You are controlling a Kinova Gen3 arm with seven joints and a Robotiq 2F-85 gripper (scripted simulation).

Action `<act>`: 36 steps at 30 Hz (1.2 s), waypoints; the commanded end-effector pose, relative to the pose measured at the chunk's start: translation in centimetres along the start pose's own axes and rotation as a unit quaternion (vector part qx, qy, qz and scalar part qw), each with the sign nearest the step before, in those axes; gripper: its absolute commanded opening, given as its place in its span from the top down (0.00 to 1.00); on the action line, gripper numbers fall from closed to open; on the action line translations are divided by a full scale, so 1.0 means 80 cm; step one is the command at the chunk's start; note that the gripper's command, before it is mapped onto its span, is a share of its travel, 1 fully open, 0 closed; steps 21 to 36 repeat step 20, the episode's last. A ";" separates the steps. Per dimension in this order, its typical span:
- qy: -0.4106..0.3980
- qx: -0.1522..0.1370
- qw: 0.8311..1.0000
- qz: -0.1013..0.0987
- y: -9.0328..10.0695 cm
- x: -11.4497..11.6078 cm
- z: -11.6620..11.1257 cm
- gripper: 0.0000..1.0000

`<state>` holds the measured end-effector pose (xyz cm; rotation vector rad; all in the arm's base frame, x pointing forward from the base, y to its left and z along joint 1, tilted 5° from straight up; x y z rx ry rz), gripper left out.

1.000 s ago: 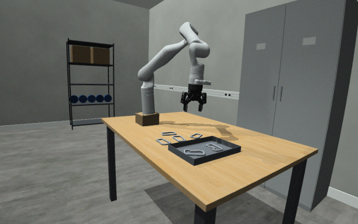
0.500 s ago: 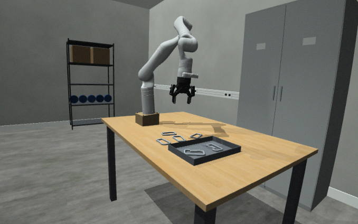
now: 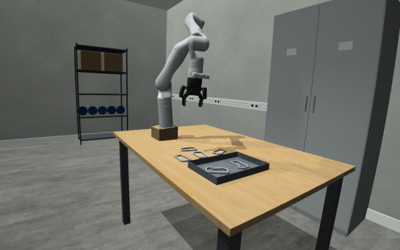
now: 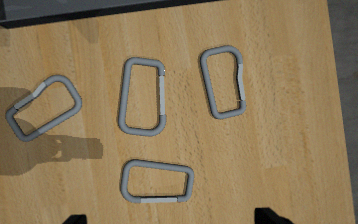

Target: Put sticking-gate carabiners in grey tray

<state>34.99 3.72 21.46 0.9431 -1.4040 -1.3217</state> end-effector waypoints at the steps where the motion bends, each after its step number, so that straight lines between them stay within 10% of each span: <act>1: 0.013 0.017 1.000 -0.017 0.028 -0.013 0.021 0.00; 5: 0.013 0.017 1.000 -0.017 0.028 -0.013 0.021 0.00; 6: 0.017 0.024 0.999 -0.024 0.057 0.005 0.067 0.00; 36: 0.017 0.024 0.999 -0.024 0.057 0.005 0.067 0.00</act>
Point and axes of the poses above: the point where the finger pads meet when closed, its own y axis back along the fingers, its own x axis across the jaws, z = x × y, the point moved 5 cm from there along y, back along the fingers, and after that the axes turned 13 degrees about -y, right-handed, at the moved point
